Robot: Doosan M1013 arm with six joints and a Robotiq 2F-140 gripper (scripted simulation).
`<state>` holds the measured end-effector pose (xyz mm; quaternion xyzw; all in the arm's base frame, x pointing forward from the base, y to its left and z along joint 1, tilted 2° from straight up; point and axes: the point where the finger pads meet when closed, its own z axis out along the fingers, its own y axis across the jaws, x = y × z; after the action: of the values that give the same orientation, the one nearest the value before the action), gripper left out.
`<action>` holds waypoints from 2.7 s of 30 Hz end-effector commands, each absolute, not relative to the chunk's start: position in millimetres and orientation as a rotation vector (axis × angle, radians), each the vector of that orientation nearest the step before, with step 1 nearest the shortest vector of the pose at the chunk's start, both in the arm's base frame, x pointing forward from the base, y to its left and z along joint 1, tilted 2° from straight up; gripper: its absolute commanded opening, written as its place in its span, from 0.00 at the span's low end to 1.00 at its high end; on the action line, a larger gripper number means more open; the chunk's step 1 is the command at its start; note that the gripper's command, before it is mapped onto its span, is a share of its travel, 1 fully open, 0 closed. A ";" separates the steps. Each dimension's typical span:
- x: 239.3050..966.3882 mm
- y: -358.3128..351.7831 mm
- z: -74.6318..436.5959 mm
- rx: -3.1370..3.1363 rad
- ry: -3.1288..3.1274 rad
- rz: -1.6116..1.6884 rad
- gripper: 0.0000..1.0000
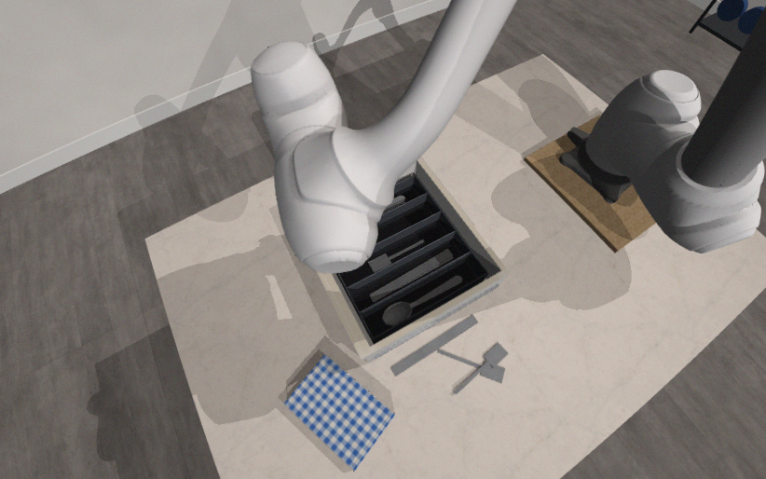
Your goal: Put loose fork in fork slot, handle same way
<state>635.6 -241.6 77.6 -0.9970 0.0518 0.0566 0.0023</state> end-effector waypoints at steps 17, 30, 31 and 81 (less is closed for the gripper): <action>635.7 -241.5 75.0 -3.128 0.163 0.177 0.02; 635.7 -241.5 75.0 -3.128 0.163 0.177 0.02; 635.7 -241.5 75.0 -3.128 0.163 0.177 0.14; 634.8 -241.3 102.6 -3.128 0.163 0.177 0.14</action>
<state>635.0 -241.4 96.6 -0.9971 0.0518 0.0565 0.0022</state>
